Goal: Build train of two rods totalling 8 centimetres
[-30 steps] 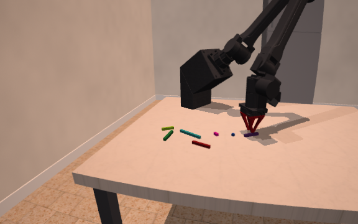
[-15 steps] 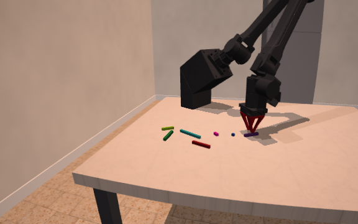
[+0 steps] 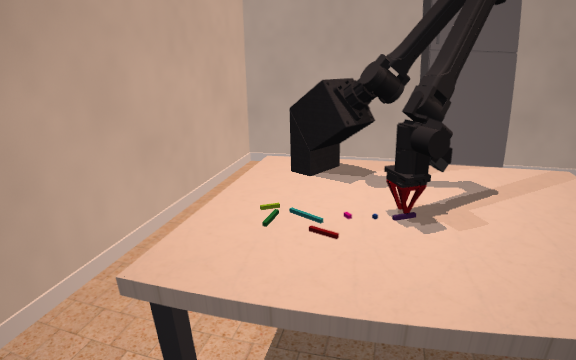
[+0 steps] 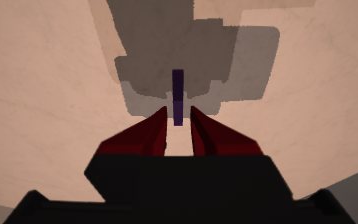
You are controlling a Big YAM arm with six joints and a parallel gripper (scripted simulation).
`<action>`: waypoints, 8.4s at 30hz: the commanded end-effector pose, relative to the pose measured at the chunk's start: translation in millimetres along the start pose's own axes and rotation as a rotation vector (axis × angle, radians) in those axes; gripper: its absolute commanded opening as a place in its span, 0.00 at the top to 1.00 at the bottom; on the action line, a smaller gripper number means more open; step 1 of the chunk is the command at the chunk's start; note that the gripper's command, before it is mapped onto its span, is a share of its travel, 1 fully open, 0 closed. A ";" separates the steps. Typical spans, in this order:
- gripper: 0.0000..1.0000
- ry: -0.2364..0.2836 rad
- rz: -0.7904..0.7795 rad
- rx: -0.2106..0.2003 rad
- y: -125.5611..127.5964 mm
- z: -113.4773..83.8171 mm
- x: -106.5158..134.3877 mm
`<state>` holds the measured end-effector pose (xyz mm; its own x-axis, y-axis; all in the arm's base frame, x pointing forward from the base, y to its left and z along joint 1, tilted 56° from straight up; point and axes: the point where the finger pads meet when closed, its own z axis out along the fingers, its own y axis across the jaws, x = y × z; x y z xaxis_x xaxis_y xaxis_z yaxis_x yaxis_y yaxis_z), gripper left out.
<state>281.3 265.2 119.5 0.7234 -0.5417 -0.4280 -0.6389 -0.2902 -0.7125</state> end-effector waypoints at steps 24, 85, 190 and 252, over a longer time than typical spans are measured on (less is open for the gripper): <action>0.77 0.006 0.003 0.003 -3.2 0.3 6.4; 0.77 -0.008 0.002 -0.006 0.4 21.2 -1.3; 0.96 0.016 0.509 0.005 -6.6 -83.7 48.5; 0.96 -0.001 1.361 -0.006 13.6 -79.6 114.7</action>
<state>334.7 131.0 107.5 -0.4728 -0.3973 -0.7865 -0.8400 0.4729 0.2661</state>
